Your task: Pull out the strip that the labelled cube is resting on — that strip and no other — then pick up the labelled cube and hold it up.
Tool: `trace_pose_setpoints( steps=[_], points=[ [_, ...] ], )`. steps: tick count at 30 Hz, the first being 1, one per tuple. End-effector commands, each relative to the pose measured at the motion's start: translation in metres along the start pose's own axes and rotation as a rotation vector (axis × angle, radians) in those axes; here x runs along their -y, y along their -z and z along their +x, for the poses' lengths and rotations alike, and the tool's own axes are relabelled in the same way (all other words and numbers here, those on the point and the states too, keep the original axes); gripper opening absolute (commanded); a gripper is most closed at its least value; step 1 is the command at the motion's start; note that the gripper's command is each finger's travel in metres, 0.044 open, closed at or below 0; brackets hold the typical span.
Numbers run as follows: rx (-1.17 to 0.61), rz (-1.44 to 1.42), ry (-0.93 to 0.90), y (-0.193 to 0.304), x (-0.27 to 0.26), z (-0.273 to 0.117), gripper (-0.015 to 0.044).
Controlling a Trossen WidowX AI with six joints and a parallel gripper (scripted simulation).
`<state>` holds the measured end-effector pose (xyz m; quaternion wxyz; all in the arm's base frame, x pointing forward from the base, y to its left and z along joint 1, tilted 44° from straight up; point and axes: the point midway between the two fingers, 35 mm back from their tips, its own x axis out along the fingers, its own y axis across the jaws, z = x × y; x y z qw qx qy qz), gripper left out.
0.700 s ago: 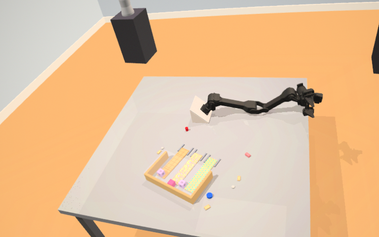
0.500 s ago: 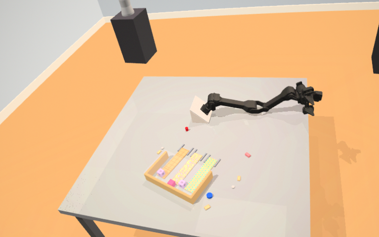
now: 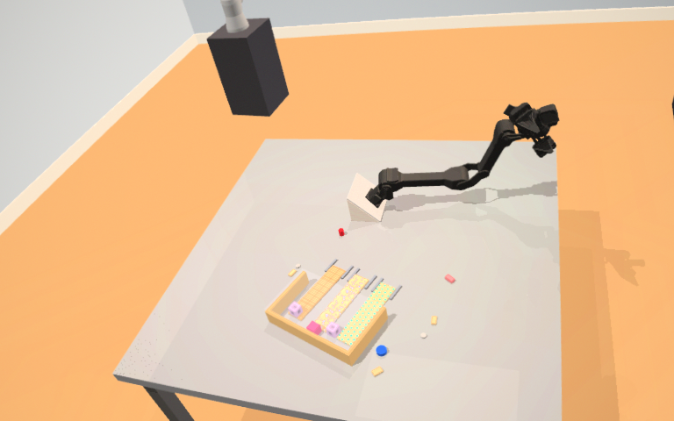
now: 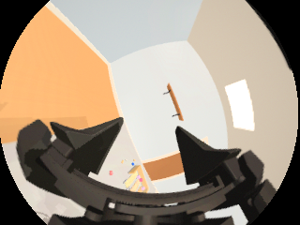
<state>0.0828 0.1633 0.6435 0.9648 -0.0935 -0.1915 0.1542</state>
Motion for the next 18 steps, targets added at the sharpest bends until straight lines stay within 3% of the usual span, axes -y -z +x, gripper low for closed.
trace_pose_setpoints(
  steps=[1,9,18],
  points=[
    [0.024,0.098,0.013,0.005,0.036,-0.002,0.0400],
    [-0.014,0.329,0.074,0.067,0.152,0.003,0.0400],
    [-0.084,0.467,0.093,0.146,0.216,0.016,0.0400]
  ],
)
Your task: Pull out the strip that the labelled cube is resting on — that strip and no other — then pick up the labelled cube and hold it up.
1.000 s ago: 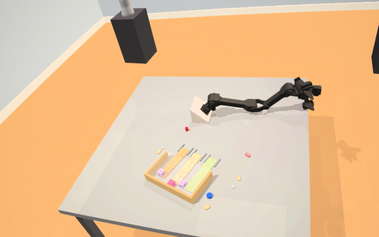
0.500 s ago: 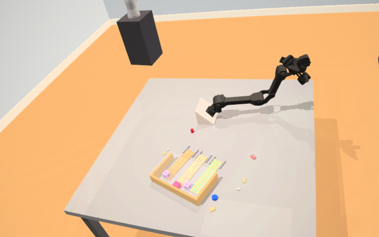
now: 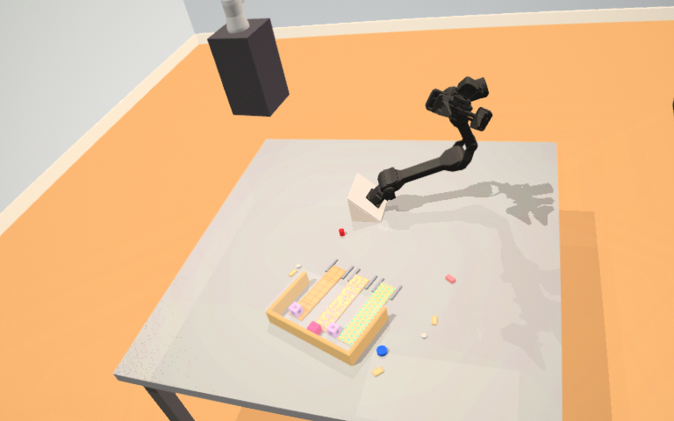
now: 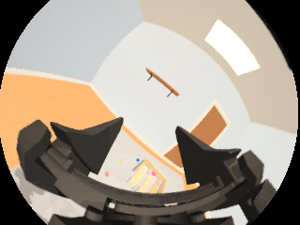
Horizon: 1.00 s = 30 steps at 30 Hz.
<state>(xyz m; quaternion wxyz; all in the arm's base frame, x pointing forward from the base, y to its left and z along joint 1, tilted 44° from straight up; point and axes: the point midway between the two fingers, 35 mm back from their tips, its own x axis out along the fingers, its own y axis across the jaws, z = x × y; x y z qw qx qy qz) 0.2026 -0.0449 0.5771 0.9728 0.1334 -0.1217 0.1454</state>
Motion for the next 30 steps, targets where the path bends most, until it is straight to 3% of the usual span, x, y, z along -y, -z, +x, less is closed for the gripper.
trace_pose_setpoints(
  steps=[1,15,27,30],
  points=[
    [-0.026,0.019,0.009,0.015,0.020,0.006,0.0400],
    [-0.365,0.303,0.097,0.210,0.163,0.030,0.0400],
    [-0.739,0.533,0.071,0.409,0.171,-0.010,0.0400],
    [-0.785,0.560,0.061,0.430,0.166,-0.019,0.0400]
  ],
)
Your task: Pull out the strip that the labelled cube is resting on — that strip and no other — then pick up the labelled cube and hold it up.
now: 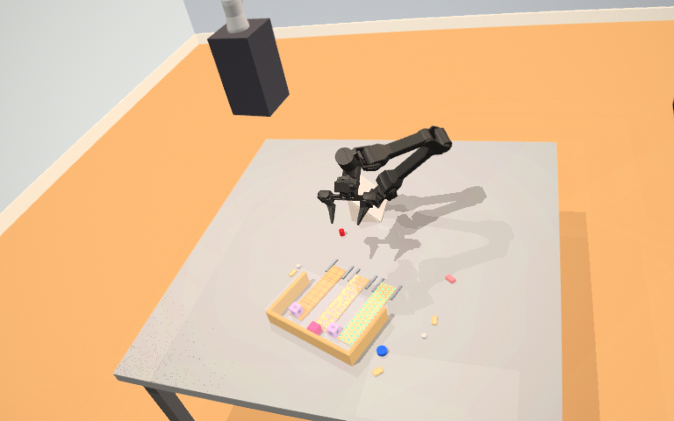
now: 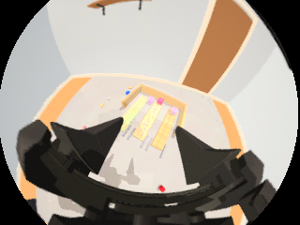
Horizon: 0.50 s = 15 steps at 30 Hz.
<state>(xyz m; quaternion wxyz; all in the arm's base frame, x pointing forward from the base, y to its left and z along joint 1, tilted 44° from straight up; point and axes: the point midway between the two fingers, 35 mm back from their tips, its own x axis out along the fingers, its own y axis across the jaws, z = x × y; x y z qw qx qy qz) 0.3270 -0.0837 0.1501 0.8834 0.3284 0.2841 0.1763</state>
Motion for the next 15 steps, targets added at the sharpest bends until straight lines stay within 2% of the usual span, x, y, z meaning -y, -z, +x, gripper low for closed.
trace_pose_setpoints(
  steps=[1,11,15],
  points=[
    [-0.042,0.008,-0.004,0.018,0.005,0.007,0.0400],
    [-0.042,0.008,-0.004,0.018,0.005,0.007,0.0400],
    [-0.137,0.015,0.059,0.019,0.024,0.024,0.0295]
  ],
)
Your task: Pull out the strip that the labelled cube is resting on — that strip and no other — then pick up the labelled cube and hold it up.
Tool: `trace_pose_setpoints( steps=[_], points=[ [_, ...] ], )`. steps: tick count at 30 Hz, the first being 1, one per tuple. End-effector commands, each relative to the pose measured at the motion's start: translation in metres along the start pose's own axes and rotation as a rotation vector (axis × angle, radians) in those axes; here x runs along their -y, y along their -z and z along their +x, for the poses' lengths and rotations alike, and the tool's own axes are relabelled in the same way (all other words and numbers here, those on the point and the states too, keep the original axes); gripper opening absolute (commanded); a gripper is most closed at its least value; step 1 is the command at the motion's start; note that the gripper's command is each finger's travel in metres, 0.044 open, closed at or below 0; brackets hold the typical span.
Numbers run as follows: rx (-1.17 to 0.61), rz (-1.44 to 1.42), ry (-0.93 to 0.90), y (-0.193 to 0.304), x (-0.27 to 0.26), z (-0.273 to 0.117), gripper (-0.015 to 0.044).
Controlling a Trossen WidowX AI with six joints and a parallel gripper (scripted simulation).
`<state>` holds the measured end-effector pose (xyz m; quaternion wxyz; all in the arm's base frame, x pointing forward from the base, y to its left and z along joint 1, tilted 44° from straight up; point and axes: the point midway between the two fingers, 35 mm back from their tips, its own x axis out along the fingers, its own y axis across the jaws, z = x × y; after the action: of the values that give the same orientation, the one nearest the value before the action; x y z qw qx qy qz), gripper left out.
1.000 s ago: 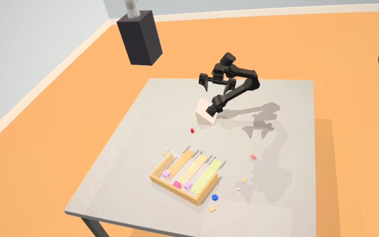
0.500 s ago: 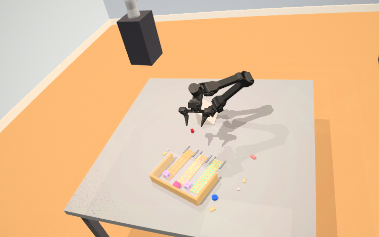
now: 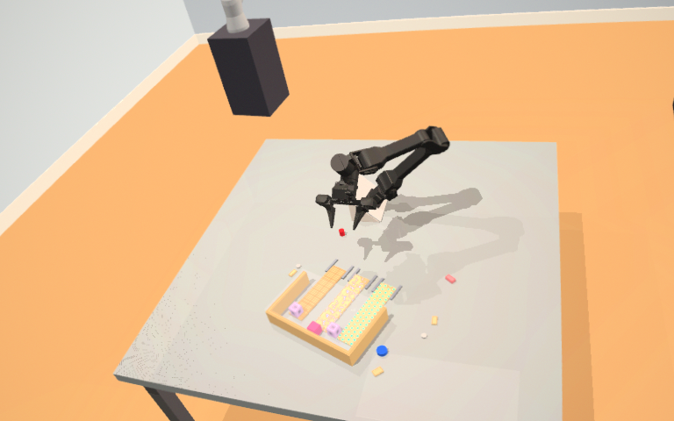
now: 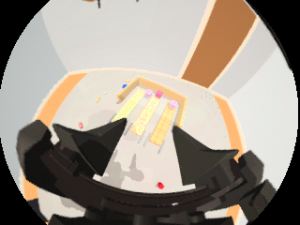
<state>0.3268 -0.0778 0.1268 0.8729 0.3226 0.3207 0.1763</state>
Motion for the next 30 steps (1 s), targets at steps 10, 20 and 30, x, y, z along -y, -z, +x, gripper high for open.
trace_pose_setpoints(
  steps=[10,20,30],
  points=[
    [-0.512,0.201,0.105,0.020,0.045,0.072,0.0032],
    [-0.910,0.333,0.151,0.056,0.054,0.104,0.0000],
    [-0.910,0.333,0.151,0.063,0.054,0.111,0.0000]
  ],
)
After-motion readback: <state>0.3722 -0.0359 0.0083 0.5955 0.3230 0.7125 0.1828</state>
